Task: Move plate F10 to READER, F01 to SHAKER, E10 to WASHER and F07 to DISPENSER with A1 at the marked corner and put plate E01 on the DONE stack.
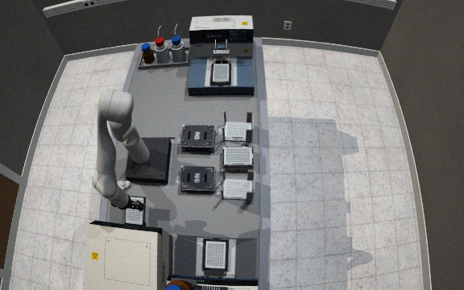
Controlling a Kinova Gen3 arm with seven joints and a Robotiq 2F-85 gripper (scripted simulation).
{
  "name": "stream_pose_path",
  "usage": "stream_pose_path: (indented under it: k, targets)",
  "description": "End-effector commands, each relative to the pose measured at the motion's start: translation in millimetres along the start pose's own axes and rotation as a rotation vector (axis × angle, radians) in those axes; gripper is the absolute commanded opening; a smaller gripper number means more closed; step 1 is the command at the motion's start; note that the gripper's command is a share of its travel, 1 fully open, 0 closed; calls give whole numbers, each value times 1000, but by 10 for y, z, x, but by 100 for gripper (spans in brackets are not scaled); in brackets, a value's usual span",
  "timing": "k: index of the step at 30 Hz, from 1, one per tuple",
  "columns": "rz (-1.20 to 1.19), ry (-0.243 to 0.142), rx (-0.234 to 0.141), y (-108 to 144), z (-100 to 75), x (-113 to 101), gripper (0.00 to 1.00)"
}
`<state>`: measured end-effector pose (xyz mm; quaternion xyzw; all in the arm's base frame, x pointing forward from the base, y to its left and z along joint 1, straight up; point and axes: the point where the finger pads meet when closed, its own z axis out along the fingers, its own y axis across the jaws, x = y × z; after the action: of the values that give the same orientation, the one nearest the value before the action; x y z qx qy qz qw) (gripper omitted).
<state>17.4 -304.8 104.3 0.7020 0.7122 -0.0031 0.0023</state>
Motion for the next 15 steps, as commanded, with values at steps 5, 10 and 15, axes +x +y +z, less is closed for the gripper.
stream_pose_path:
  k: [5,10,15]
  targets:
    - [1,-2,2,3,43,3,100]
    - [1,-2,2,-1,110,4,100]
    - [1,-2,2,-5,149,2,100]
